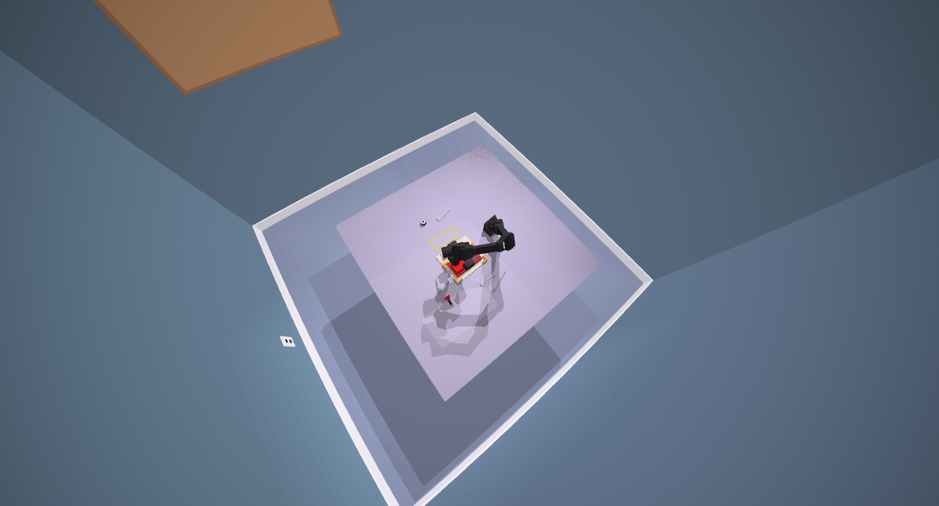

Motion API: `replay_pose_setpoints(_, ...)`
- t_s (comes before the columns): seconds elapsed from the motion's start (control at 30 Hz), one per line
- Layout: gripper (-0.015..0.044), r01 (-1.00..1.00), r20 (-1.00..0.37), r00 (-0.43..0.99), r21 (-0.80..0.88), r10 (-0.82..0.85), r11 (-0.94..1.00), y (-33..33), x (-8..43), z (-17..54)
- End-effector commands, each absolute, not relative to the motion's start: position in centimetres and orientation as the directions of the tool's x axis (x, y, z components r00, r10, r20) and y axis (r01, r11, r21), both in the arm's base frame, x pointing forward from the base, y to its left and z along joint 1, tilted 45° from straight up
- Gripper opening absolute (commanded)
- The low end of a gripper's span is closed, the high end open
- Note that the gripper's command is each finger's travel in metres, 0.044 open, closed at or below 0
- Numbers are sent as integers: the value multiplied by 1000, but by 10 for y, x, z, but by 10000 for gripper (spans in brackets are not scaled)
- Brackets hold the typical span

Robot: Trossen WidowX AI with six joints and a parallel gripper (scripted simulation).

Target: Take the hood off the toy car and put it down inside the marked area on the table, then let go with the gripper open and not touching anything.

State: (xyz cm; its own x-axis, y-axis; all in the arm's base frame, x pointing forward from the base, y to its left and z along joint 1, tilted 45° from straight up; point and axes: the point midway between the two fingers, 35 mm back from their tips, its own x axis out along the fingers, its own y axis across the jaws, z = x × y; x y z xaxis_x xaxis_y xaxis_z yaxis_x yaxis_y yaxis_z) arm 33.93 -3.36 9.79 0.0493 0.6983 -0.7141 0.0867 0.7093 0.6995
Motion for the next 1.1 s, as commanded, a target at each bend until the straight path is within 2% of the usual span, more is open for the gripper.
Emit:
replay_pose_setpoints(0.0, 440, 91, -707, 46, 707, 706, 702, -35, 339, 97)
replay_pose_setpoints(1.07, 440, 91, -707, 47, 706, 706, 702, -18, 342, 79)
